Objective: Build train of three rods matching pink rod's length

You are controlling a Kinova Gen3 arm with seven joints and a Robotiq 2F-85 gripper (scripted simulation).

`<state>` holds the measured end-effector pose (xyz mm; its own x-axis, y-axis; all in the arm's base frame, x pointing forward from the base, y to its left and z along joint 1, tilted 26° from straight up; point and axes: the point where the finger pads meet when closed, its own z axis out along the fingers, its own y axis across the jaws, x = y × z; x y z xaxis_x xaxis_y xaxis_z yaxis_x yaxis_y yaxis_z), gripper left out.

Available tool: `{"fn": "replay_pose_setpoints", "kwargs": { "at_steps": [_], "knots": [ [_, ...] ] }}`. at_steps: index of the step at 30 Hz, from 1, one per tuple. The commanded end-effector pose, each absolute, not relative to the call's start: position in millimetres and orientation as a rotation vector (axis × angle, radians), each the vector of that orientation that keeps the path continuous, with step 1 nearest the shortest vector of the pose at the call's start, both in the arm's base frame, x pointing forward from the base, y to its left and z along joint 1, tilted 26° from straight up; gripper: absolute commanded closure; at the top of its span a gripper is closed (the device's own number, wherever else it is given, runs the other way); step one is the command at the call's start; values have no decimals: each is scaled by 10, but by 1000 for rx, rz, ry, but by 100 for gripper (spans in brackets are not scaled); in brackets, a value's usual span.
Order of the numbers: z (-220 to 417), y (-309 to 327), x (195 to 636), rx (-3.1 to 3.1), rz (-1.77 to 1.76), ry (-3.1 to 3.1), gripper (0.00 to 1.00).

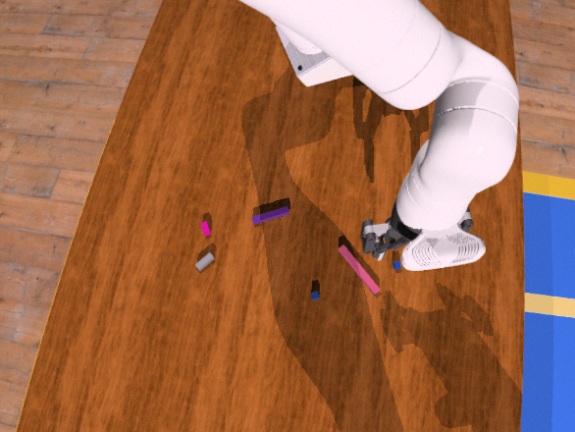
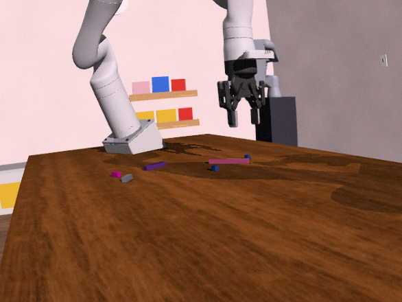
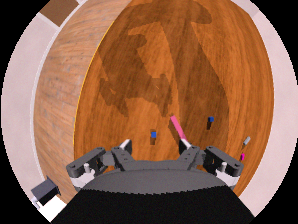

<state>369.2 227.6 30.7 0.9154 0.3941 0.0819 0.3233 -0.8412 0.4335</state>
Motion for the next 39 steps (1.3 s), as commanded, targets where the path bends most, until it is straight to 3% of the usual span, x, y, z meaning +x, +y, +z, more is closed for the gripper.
{"fn": "replay_pose_setpoints", "kwargs": {
  "at_steps": [1,39],
  "knots": [
    [313,2283,3693,2658,236,522,76],
    [290,2275,3698,2661,238,509,76]
  ]
}}
